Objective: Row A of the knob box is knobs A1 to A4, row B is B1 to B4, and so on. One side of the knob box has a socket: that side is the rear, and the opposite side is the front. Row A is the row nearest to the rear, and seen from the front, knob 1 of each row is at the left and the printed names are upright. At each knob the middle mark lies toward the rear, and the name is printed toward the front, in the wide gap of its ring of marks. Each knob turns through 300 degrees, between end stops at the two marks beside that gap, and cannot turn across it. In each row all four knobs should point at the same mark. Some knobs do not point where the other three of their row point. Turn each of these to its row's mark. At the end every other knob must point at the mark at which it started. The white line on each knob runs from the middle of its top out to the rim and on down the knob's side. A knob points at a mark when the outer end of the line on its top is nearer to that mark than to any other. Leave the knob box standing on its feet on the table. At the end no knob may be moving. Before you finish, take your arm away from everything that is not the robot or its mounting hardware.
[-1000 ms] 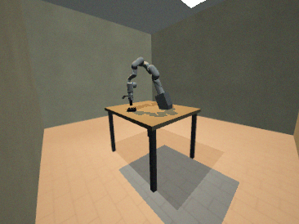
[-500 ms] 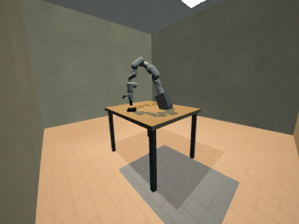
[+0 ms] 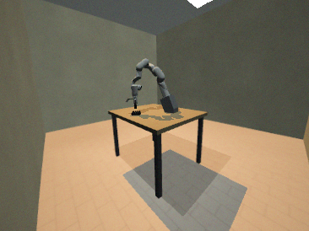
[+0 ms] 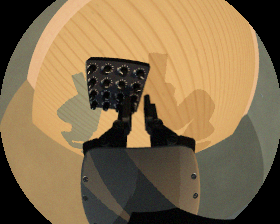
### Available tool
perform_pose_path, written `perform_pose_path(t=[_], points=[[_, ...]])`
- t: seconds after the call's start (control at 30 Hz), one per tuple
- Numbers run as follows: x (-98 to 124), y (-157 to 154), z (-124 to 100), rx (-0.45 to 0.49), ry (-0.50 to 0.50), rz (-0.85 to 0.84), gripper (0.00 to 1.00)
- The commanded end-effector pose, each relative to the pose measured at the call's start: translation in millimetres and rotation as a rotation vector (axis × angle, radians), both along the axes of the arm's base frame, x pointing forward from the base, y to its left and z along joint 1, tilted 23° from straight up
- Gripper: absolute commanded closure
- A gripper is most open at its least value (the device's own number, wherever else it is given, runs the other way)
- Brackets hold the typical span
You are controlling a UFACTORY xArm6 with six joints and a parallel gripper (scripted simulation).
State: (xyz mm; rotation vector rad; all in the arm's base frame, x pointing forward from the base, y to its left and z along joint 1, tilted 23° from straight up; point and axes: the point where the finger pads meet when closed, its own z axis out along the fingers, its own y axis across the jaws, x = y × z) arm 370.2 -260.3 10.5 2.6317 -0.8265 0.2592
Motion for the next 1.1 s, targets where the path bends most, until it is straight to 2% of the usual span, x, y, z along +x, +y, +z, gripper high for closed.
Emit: perform_pose_path(t=[0.0, 0.13, 0.2, 0.27, 0.7, 0.77, 0.8, 1.07], points=[[1.0, 0.1, 2.0, 0.002, 0.065, 0.142, 0.81], [1.0, 0.5, 2.7, -0.006, 0.114, 0.256, 0.81], [1.0, 0.5, 2.7, -0.006, 0.114, 0.256, 0.81], [0.9, 0.8, 3.3, -0.013, 0.156, 0.354, 0.81], [0.7, 1.9, 5.5, -0.037, 0.305, 0.703, 0.81], [0.7, 1.9, 5.5, -0.037, 0.305, 0.703, 0.81], [0.6, 2.1, 5.9, -0.042, 0.337, 0.776, 0.81], [0.5, 2.8, 7.2, -0.056, 0.423, 0.979, 0.81]])
